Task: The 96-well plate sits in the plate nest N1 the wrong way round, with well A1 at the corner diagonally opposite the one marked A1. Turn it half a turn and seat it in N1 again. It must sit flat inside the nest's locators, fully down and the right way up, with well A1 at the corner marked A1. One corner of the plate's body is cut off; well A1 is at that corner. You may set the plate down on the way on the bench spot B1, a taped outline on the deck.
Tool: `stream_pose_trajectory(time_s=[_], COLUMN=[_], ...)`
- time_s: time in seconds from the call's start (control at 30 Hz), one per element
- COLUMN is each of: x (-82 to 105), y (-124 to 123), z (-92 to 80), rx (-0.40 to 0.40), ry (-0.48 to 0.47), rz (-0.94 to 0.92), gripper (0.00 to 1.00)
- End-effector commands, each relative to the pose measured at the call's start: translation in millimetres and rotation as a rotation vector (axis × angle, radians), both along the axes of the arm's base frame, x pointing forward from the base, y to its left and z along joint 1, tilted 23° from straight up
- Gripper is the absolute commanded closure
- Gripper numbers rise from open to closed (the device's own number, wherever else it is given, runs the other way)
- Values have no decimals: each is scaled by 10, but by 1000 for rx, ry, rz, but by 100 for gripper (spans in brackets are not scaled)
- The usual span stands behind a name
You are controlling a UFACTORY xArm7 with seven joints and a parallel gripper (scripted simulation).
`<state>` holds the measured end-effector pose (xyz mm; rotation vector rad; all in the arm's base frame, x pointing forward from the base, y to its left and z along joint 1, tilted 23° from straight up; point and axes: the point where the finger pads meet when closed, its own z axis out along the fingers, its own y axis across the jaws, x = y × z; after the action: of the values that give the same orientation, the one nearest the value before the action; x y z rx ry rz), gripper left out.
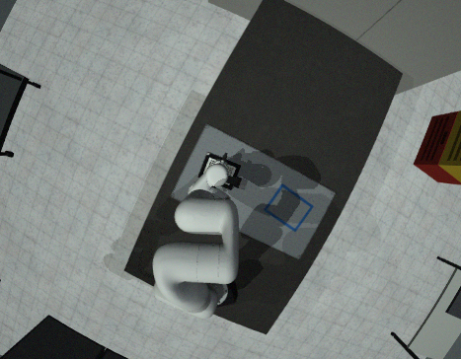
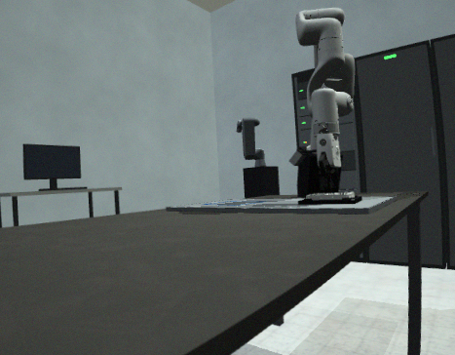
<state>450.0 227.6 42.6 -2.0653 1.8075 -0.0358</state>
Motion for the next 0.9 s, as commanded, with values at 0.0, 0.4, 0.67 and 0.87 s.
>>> stream_pose_trajectory(time_s=[0.0,0.4,0.67,0.87], x=[10,31,41,52], y=[1,21,32,43], z=[12,-56,-93,-130], rx=[1,1,1,1], ry=[-3,-3,-3,-3], rz=[-1,-1,-1,-1], gripper=[0,0,0,0])
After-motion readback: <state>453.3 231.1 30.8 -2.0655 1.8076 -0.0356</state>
